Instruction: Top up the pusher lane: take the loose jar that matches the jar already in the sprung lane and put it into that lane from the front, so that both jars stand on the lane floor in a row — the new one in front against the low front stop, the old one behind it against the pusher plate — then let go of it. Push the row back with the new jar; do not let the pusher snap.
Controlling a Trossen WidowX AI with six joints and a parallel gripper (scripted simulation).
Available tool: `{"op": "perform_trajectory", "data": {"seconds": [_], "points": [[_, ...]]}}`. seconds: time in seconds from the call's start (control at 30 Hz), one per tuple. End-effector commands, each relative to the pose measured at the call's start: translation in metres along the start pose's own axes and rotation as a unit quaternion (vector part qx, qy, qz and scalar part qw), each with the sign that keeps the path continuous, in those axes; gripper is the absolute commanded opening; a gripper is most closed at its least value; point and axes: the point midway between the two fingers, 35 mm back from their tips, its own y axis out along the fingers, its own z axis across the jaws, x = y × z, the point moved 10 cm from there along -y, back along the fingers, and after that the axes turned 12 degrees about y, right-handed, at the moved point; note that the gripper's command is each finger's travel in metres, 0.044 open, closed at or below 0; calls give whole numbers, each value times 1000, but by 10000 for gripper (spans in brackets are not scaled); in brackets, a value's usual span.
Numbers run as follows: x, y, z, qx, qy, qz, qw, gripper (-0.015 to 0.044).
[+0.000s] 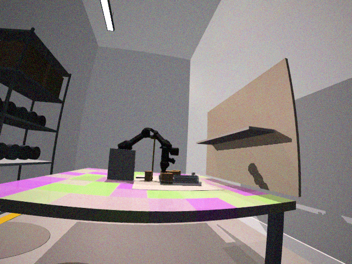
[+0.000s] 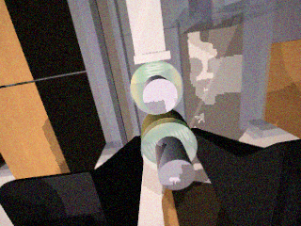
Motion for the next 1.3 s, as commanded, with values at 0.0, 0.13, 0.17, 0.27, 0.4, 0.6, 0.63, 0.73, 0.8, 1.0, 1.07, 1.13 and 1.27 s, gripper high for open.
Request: {"op": "perform_trajectory", "data": {"seconds": [0.0,0.13,0.17,0.27,0.4,0.6,0.63,0.73,0.8,1.0,1.07,1.13,1.27], "points": [[4,-1,1,2,-5,-8,1000,0],[4,1,1,2,-5,-8,1000,0],[4,1,1,2,-5,-8,1000,0],[4,2,1,2,-5,-8,1000,0],[4,4,1,2,-5,-8,1000,0],[4,6,1,2,-5,-8,1000,0],[3,6,1,2,-5,-8,1000,0],[3,7,1,2,-5,-8,1000,0],[3,8,2,2,-5,-8,1000,0],[3,10,2,2,-5,-8,1000,0],[3,11,2,2,-5,-8,1000,0],[2,11,2,2,-5,-8,1000,0],[2,13,2,2,-4,-8,1000,0]]}}
